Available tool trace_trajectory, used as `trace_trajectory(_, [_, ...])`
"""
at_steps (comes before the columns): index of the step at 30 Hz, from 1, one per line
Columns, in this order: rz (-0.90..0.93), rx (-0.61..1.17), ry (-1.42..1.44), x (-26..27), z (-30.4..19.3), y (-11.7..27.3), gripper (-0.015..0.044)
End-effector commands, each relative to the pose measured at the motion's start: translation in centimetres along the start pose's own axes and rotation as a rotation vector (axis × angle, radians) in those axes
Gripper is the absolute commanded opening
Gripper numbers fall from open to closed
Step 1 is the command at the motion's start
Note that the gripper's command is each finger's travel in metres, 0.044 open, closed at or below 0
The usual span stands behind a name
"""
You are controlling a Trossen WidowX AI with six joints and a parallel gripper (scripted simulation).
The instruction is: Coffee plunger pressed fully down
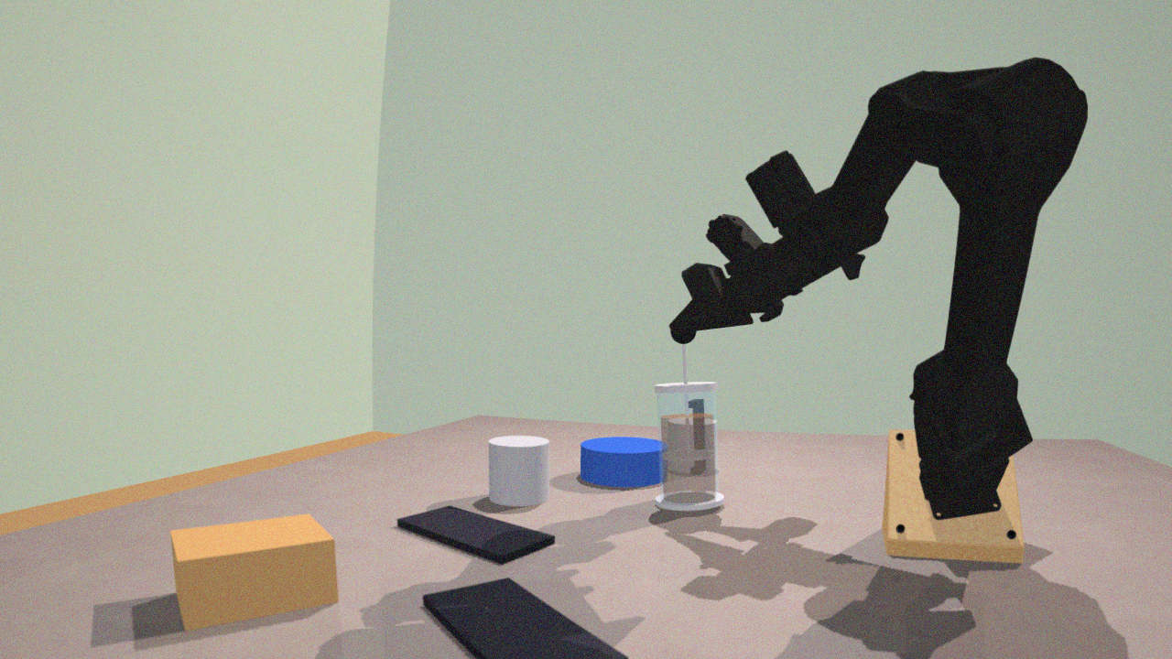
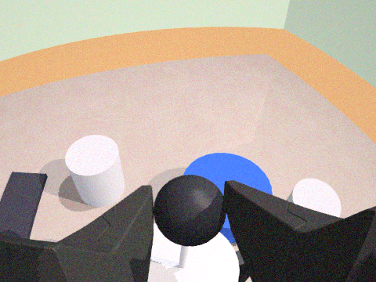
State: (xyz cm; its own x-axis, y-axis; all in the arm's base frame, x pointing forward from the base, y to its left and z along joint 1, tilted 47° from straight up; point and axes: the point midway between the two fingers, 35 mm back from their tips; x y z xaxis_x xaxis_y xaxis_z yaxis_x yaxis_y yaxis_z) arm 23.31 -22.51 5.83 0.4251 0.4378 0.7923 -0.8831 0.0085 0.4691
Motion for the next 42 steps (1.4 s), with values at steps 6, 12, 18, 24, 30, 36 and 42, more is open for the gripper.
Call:
trace_trajectory(6, [-0.006,0.043,-0.039,-0.5,-2.9,-1.4,0.0119])
trace_trajectory(12, [-0.005,0.042,-0.039,-0.5,-2.9,-1.8,0.0119])
trace_trajectory(18, [-0.004,0.042,-0.039,-0.5,-2.7,-2.1,0.0119])
trace_trajectory(24, [-0.004,0.042,-0.039,-0.5,-2.6,-2.1,0.0119])
trace_trajectory(30, [-0.004,0.042,-0.038,-0.6,-2.6,-2.2,0.0119])
trace_trajectory(36, [-0.004,0.042,-0.038,-0.7,-2.5,-2.2,0.0119])
trace_trajectory(42, [-0.004,0.042,-0.038,-0.7,-2.5,-2.2,0.0119])
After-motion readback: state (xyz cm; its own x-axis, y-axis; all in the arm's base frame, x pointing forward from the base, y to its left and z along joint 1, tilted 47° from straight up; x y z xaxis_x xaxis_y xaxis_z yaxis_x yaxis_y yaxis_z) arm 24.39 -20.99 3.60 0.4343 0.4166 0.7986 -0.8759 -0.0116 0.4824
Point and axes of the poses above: the point midway between the two fingers, 35 mm back from their tips, its own y axis back along the fingers, its own x axis across the jaws, z = x × y, and after that the axes turned 13 degrees about -y, right-handed
